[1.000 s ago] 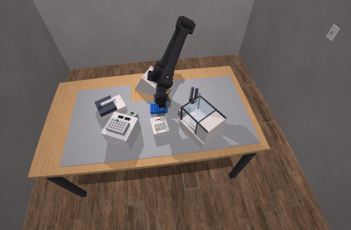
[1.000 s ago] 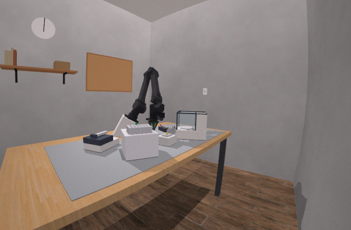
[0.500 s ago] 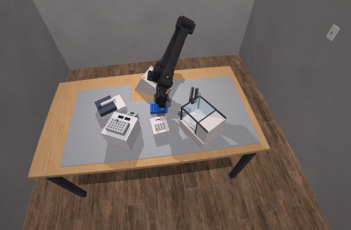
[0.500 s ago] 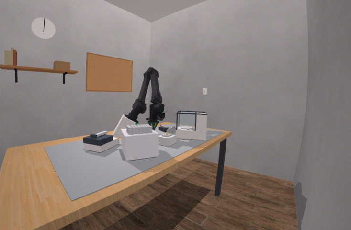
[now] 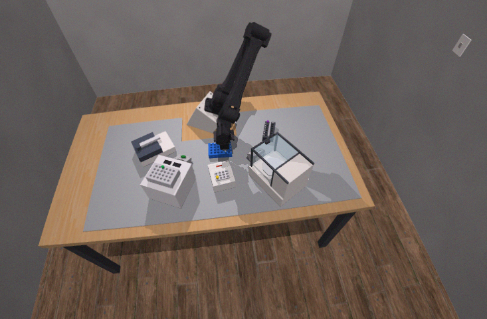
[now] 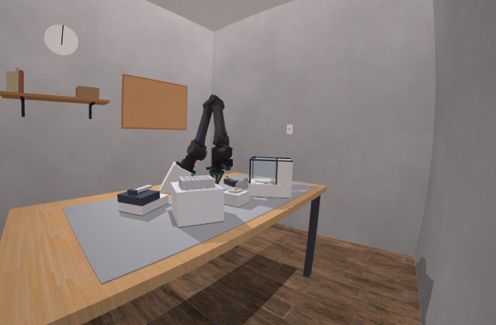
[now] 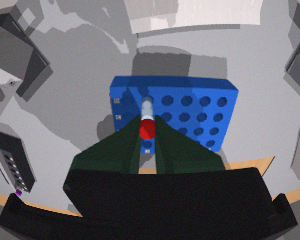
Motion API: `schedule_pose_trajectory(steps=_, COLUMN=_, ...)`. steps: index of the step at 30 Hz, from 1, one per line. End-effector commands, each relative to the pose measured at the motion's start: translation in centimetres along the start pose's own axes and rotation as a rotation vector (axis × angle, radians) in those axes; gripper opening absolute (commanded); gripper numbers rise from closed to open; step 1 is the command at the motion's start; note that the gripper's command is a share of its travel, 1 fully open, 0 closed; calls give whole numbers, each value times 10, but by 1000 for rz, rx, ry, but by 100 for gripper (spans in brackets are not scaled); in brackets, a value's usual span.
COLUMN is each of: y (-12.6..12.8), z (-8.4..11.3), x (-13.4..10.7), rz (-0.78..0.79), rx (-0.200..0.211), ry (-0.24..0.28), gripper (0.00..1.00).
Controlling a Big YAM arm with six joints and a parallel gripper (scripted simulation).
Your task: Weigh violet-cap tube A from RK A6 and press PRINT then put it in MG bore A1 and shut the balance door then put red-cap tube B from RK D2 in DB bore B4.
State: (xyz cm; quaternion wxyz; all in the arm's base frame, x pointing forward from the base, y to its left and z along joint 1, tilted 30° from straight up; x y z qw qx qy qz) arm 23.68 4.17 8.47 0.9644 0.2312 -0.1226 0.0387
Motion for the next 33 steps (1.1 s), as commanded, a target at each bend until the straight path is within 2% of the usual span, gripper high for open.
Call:
schedule_pose_trajectory(steps=1, y=0, z=6, x=3, rz=2, rx=-1, ry=-9, gripper=9)
schedule_pose_trajectory(steps=2, y=-3, z=10, x=16, rz=3, rx=0, ry=-14, gripper=9)
schedule_pose_trajectory(steps=3, y=-1, z=15, x=18, rz=13, rx=-3, ry=-32, gripper=9)
schedule_pose_trajectory(steps=9, y=0, z=27, x=19, rz=17, rx=-4, ry=-38, gripper=9)
schedule_pose_trajectory(steps=12, y=-1, z=25, x=12, rz=9, rx=-3, ry=-25, gripper=9)
schedule_pose_trajectory(steps=14, y=0, z=33, x=19, rz=17, rx=-5, ry=-39, gripper=9)
schedule_pose_trajectory(steps=22, y=0, z=47, x=19, rz=18, rx=-6, ry=-40, gripper=9)
schedule_pose_trajectory(steps=26, y=0, z=39, x=5, rz=12, rx=0, ry=-9, gripper=9)
schedule_pose_trajectory(steps=33, y=-1, z=36, x=4, rz=7, rx=2, ry=5, gripper=9)
Point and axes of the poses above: the point where the finger pads meet when closed, its own z axis back along the fingers, its own y axis across the jaws, x = y × z, the point moved 6 cm from there along z, back along the fingers
